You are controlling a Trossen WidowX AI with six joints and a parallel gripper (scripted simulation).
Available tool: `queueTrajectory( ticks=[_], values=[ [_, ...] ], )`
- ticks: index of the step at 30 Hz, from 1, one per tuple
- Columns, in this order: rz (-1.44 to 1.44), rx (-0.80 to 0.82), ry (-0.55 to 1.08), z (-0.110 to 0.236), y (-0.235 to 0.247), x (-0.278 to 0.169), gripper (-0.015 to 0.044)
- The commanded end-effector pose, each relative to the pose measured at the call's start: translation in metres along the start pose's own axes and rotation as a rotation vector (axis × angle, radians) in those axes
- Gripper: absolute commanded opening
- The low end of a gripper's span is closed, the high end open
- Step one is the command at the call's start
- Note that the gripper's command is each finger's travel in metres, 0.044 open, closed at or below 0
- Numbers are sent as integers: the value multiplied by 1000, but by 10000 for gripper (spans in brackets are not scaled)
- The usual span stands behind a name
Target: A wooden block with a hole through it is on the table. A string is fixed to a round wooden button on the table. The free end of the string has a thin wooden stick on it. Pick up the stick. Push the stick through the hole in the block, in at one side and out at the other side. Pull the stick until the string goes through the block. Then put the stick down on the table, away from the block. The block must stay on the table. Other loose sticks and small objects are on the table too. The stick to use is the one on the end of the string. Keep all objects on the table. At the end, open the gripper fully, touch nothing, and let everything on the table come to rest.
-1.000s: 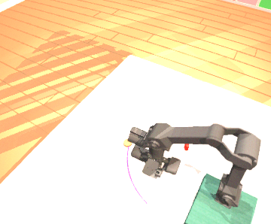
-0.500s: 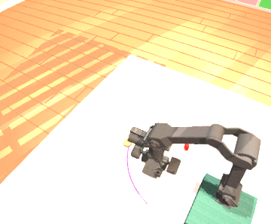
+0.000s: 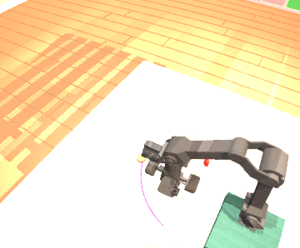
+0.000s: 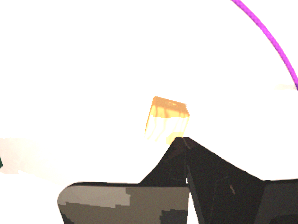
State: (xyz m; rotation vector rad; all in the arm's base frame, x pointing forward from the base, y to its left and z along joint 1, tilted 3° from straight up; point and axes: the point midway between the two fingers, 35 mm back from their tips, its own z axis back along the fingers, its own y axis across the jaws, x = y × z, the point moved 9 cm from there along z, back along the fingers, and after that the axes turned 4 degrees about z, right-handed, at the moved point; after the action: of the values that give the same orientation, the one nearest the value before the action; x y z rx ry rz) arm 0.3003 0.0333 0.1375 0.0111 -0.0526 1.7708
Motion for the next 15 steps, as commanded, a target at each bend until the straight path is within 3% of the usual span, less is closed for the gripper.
queueTrajectory(
  ticks=[1, 4, 13, 15],
  values=[
    [0, 0, 0, 0, 0, 0, 0],
    [0, 0, 0, 0, 0, 0, 0],
    [0, 0, 0, 0, 0, 0, 236],
    [0, 0, 0, 0, 0, 0, 239]
  ],
)
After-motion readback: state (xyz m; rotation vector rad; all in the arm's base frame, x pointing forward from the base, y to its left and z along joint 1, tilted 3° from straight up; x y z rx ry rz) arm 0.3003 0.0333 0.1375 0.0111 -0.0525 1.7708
